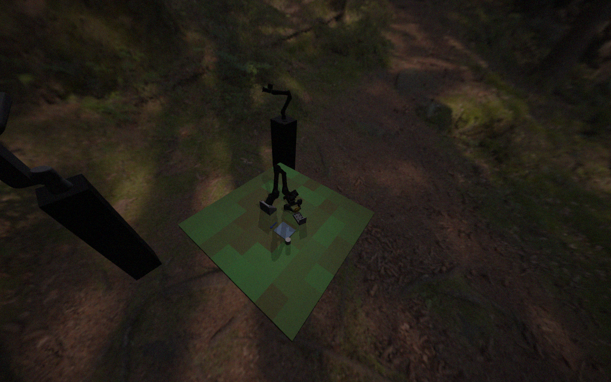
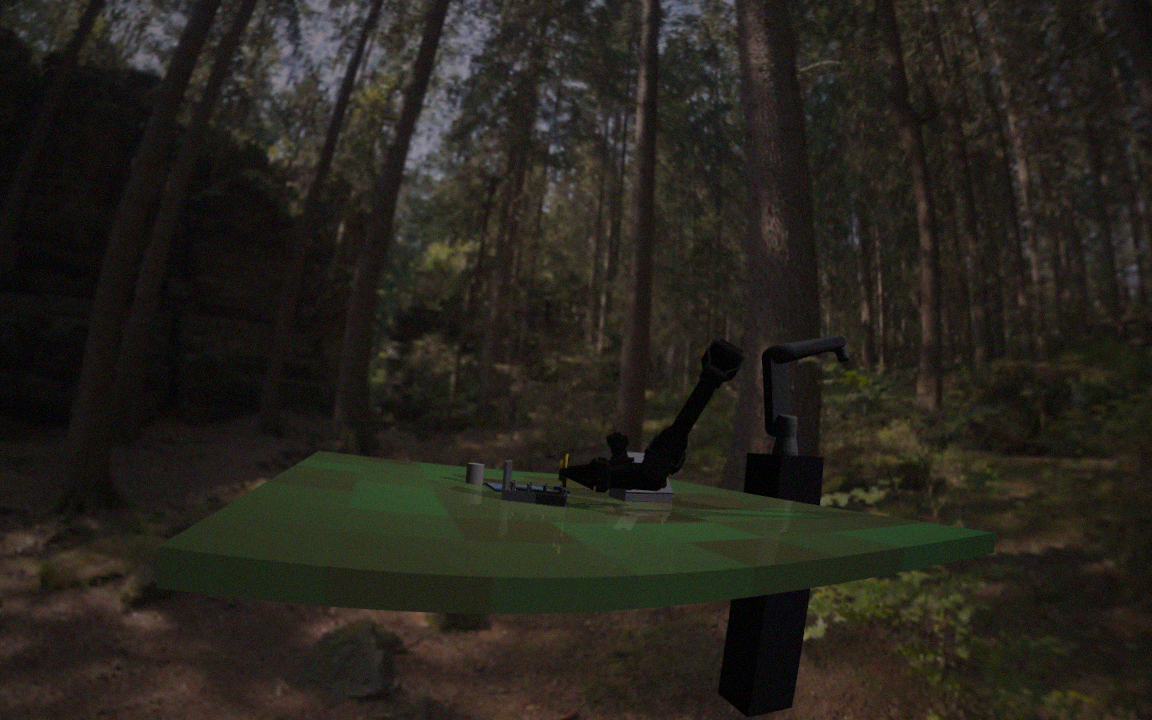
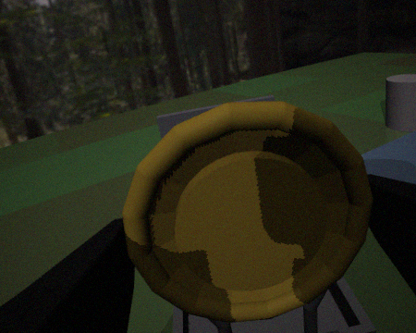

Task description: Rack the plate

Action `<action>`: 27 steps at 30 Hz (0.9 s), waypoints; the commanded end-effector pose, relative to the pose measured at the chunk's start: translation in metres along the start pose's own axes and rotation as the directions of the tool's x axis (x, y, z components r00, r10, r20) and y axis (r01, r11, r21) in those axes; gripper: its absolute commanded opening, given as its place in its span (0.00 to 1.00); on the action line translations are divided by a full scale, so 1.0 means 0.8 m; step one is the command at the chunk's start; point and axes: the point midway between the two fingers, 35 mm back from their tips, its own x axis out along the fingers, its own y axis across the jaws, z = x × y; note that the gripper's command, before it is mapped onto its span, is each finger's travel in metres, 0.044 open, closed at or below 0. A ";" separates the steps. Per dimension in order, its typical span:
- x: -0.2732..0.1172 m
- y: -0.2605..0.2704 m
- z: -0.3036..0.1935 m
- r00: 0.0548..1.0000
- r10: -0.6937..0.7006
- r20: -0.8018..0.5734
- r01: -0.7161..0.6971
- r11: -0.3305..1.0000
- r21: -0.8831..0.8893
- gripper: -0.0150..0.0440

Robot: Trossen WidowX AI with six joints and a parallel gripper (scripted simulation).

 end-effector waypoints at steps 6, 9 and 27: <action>0.018 -0.002 0.000 1.000 0.000 0.001 0.000 1.000 -0.001 0.25; 0.018 -0.002 0.000 1.000 0.000 0.001 0.000 1.000 -0.001 0.25; 0.030 -0.004 -0.019 1.000 0.003 -0.004 -0.003 1.000 0.004 0.25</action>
